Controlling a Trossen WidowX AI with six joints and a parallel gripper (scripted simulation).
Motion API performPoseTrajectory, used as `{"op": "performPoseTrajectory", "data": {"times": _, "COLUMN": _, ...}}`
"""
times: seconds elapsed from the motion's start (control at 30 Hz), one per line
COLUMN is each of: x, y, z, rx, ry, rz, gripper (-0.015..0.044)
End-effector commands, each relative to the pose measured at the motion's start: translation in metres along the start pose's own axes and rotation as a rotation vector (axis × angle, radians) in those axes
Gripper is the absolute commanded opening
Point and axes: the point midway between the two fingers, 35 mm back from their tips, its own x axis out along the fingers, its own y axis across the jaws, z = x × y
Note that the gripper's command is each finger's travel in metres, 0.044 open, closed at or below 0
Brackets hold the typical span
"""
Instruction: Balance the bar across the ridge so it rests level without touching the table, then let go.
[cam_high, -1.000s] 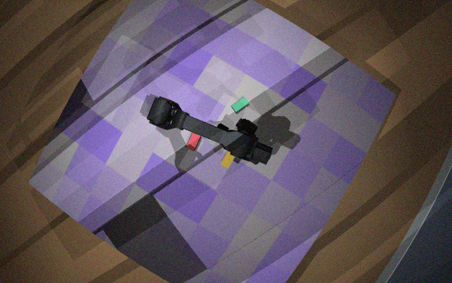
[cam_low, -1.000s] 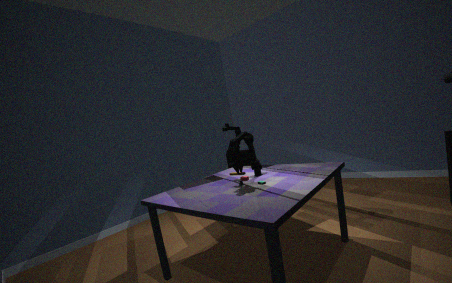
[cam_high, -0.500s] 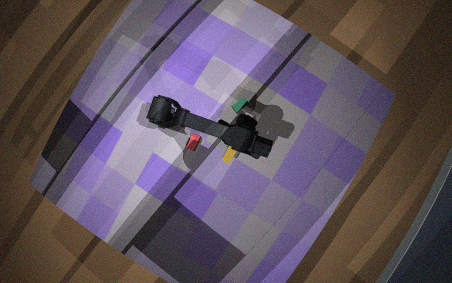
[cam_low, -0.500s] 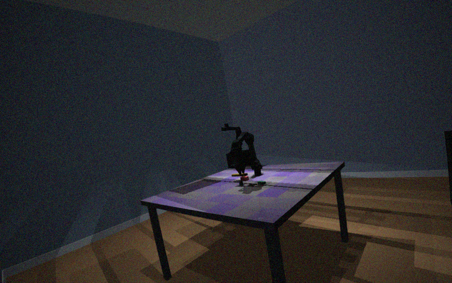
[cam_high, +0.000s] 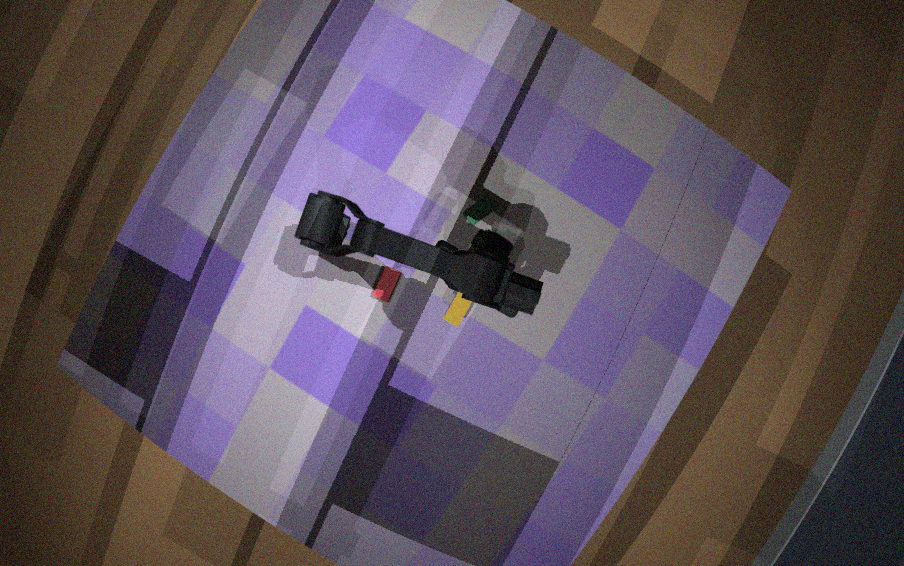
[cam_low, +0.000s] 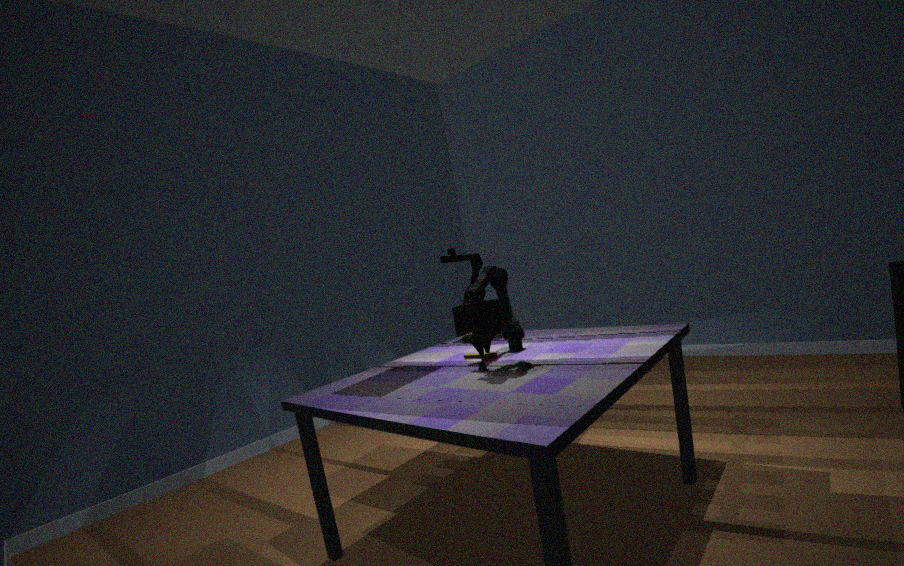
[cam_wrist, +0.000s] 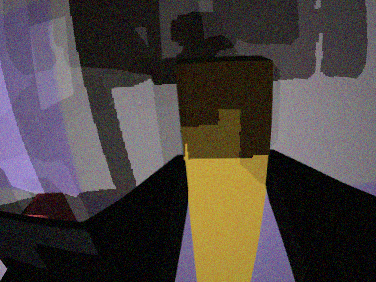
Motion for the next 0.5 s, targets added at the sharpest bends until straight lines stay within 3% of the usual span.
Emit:
{"op": "performPoseTrajectory", "data": {"times": 0.0, "x": 0.0083, "y": 0.0028, "z": -0.0005, "rx": 0.001, "ry": 0.000, "rz": 0.010, "gripper": 0.0000}}
{"op": "performPoseTrajectory", "data": {"times": 0.47, "x": 0.0073, "y": 0.0028, "z": -0.0006, "rx": 0.001, "ry": 0.000, "rz": 0.010, "gripper": 0.0000}}
